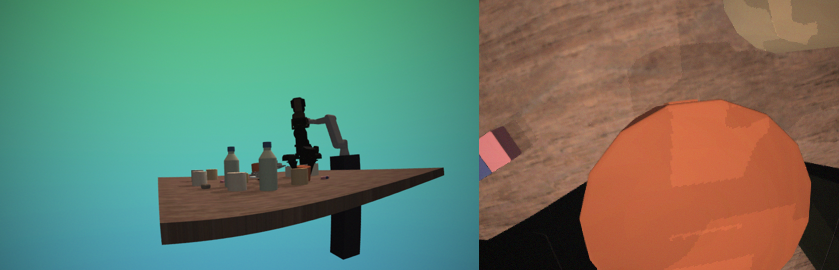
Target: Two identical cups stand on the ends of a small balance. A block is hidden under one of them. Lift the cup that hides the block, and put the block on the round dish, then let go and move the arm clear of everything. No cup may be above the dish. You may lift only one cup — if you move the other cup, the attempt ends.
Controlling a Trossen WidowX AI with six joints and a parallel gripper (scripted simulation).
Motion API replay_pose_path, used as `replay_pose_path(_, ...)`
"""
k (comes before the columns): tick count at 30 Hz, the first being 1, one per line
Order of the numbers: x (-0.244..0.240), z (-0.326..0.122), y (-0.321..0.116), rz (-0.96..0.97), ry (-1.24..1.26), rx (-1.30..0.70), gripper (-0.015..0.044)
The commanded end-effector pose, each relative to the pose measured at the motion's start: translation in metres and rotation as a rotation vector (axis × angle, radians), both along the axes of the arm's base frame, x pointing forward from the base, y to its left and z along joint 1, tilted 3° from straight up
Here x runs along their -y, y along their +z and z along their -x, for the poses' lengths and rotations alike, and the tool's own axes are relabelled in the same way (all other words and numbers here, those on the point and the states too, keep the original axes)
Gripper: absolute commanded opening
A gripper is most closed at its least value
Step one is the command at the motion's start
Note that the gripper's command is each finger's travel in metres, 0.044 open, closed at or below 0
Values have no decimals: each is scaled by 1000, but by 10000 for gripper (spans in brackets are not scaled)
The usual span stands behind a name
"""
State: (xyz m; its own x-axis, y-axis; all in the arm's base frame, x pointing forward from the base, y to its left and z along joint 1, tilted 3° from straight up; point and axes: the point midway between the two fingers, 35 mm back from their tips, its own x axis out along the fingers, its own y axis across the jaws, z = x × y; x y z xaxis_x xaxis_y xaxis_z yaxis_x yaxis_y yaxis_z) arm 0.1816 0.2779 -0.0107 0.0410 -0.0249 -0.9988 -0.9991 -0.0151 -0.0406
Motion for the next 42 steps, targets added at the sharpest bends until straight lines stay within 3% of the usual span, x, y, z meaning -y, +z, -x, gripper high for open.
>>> replay_pose_path(1, -1, 0, 12, 0, -1, 0, 440)
replay_pose_path(4, 0, 3, 50, 2, -4, -2, 440)
replay_pose_path(10, 0, 3, 53, 2, -4, -2, 440)
replay_pose_path(17, 19, -34, 72, -25, -18, 20, 260)
replay_pose_path(26, 99, -99, 113, 8, -30, 8, 260)
replay_pose_path(42, 103, -101, 97, 9, -30, 7, 260)
